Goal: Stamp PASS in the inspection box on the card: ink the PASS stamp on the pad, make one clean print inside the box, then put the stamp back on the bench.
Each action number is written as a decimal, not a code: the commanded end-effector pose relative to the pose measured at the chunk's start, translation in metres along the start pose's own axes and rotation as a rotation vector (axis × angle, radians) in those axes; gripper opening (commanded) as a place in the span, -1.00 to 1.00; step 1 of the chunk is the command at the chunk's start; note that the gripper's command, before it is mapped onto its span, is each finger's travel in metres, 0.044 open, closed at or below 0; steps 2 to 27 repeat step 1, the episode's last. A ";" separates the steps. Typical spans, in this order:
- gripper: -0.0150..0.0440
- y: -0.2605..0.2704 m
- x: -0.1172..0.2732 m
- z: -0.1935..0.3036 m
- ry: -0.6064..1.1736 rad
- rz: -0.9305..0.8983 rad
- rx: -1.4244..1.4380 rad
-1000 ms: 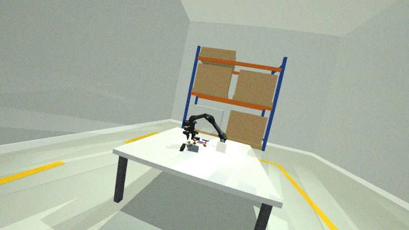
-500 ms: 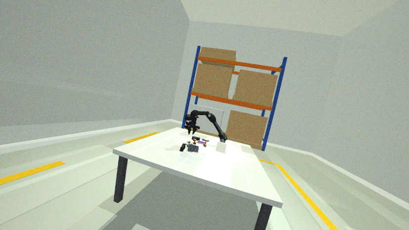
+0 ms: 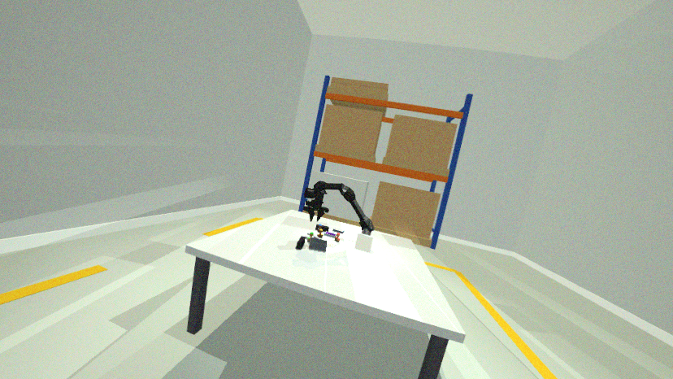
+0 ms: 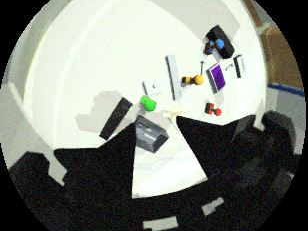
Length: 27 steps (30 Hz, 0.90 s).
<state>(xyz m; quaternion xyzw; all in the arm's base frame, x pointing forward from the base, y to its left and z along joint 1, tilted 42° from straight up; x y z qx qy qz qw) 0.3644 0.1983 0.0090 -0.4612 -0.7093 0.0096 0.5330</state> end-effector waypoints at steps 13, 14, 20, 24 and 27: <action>0.40 0.000 0.000 0.000 0.000 0.000 0.000; 0.40 0.000 0.000 0.000 0.000 0.000 0.000; 0.40 0.000 0.000 0.000 0.000 0.000 0.000; 0.40 0.000 0.000 0.000 0.000 0.000 0.000; 0.40 0.000 0.000 0.000 0.000 0.000 0.000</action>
Point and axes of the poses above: the point midway between the two fingers, 35 mm back from their tips, its own x axis back along the fingers, its own y axis across the jaws, z = x × y, the point moved 5 cm from there along x, back along the fingers, and after that the axes turned 8 degrees about -x, right-handed, at the moved point
